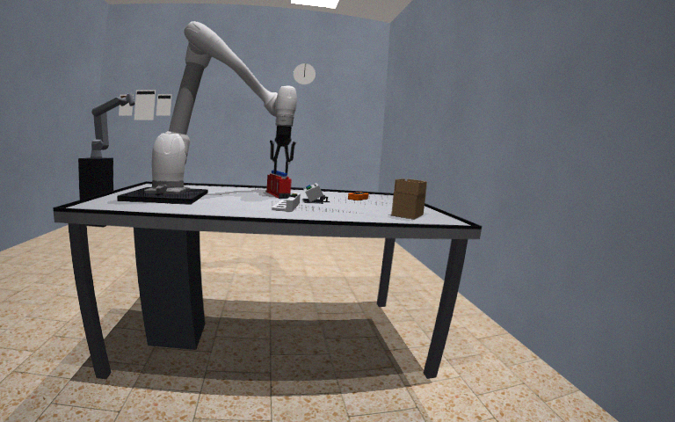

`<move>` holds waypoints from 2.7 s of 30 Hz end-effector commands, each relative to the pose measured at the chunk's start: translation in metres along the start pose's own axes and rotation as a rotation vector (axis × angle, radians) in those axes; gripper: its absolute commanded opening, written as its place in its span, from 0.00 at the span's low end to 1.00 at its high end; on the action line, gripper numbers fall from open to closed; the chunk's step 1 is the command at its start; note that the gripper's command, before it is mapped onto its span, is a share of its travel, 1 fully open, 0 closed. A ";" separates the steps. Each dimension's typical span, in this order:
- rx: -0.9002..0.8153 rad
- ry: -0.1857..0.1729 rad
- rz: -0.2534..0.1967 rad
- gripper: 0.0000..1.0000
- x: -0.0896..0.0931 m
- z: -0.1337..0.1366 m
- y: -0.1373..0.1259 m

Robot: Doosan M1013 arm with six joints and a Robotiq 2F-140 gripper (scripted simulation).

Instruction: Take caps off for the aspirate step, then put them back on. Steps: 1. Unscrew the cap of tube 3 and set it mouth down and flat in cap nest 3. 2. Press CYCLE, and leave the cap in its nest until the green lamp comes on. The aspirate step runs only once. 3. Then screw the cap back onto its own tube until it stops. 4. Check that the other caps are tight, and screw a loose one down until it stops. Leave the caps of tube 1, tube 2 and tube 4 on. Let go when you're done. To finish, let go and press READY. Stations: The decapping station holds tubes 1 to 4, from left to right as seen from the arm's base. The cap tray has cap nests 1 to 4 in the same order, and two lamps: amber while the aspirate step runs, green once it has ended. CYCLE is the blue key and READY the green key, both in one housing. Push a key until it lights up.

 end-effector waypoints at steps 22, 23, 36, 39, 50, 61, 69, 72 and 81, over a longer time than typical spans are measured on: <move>-0.203 -0.004 0.002 0.30 -0.001 0.001 0.001; -0.253 -0.004 0.002 0.30 -0.001 0.001 0.001; -0.849 -0.004 0.004 0.30 -0.001 0.001 0.001; -0.949 -0.004 0.004 0.30 -0.001 0.001 0.001; -1.047 -0.003 0.000 0.41 0.000 0.000 0.001; -0.871 -0.005 0.004 0.41 0.001 0.001 0.001; -0.335 -0.005 -0.001 0.41 0.001 0.001 0.002; -0.232 -0.006 -0.002 0.41 0.001 0.001 0.002; 0.000 -0.002 0.001 0.41 0.001 0.000 0.000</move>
Point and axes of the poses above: the point where the finger pads meet when closed, its own x axis out along the fingers, its own z axis across the jaws, y = z × x, the point moved 8 cm from there along -x, back along the fingers, and after that the axes turned 1 degree about x, right-handed, at the moved point
